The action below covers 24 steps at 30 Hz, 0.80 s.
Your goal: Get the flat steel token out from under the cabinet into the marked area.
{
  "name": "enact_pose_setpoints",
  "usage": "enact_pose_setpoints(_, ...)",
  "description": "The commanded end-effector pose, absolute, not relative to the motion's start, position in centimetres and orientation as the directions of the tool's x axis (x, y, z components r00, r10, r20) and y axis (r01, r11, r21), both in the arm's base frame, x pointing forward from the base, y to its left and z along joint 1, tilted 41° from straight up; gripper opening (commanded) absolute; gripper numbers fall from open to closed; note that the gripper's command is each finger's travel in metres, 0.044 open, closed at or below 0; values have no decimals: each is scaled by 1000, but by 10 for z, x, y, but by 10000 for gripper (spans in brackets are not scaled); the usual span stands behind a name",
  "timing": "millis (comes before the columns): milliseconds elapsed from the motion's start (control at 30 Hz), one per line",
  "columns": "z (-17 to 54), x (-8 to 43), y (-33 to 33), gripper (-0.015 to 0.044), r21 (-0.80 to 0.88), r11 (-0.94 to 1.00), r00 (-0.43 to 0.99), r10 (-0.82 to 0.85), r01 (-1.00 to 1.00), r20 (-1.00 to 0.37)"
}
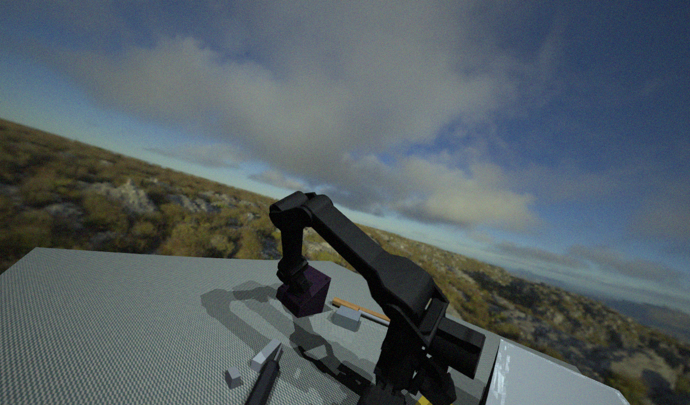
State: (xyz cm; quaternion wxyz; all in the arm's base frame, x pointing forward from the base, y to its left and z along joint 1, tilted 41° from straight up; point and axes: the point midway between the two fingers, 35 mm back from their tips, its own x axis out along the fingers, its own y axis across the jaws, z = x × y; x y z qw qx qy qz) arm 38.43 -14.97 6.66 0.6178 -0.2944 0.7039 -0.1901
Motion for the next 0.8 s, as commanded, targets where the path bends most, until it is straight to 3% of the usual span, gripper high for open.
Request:
enact_pose_setpoints(0,66,390,-149,0,-634,753,-61,-651,-174,-756)
enact_pose_setpoints(767,48,387,-133,0,-633,754,-61,-650,-174,-757)
